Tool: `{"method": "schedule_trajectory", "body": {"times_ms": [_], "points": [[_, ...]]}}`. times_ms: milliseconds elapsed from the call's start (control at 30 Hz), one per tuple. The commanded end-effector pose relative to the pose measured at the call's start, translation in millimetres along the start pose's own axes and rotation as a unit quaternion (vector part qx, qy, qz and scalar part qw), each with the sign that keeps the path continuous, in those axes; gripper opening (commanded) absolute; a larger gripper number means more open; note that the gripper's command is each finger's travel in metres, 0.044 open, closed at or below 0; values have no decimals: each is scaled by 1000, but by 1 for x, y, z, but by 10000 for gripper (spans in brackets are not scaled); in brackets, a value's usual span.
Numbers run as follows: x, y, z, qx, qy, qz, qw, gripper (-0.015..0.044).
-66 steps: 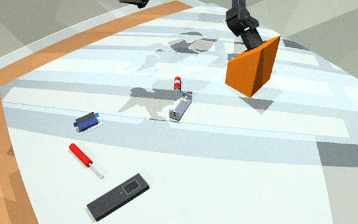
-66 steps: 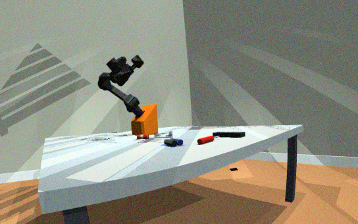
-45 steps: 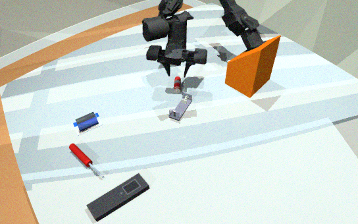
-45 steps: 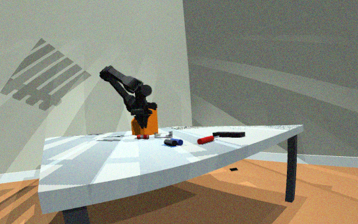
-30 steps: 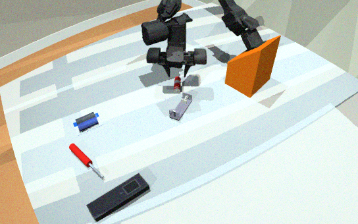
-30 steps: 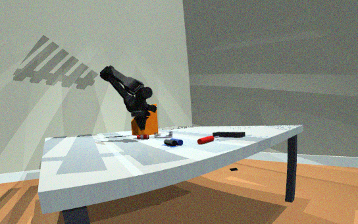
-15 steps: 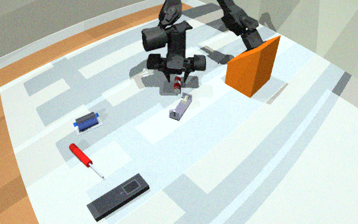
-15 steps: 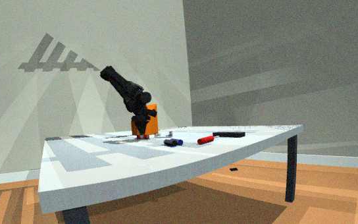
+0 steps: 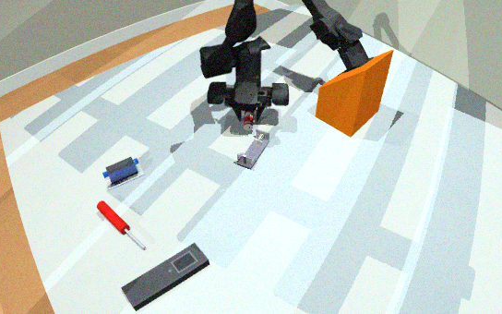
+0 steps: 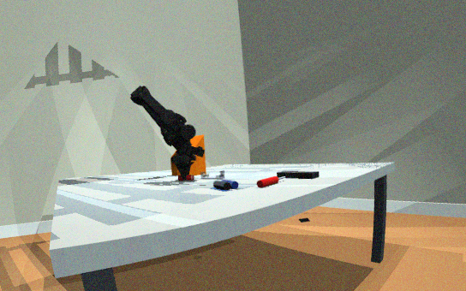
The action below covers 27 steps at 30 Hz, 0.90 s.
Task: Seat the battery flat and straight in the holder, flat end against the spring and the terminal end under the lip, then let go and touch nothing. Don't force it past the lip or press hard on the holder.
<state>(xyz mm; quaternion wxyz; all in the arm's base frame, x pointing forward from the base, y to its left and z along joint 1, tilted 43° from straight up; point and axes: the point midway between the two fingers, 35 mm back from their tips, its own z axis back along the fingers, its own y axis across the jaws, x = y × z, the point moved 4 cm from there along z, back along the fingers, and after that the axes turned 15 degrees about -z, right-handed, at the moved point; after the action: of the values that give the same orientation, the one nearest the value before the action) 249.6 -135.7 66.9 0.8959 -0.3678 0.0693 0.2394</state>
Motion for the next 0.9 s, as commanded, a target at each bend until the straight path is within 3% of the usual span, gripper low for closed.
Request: {"method": "schedule_trajectory", "body": {"times_ms": [0, 300, 533, 867], "points": [[1, 0, -1, 1, -3, 2, 1000, 102], [1, 0, 0, 1, -3, 2, 1000, 72], [1, 0, 48, 2, -3, 2, 1000, 72], [26, 6, 55, 4, -7, -43, 999, 72]]}}
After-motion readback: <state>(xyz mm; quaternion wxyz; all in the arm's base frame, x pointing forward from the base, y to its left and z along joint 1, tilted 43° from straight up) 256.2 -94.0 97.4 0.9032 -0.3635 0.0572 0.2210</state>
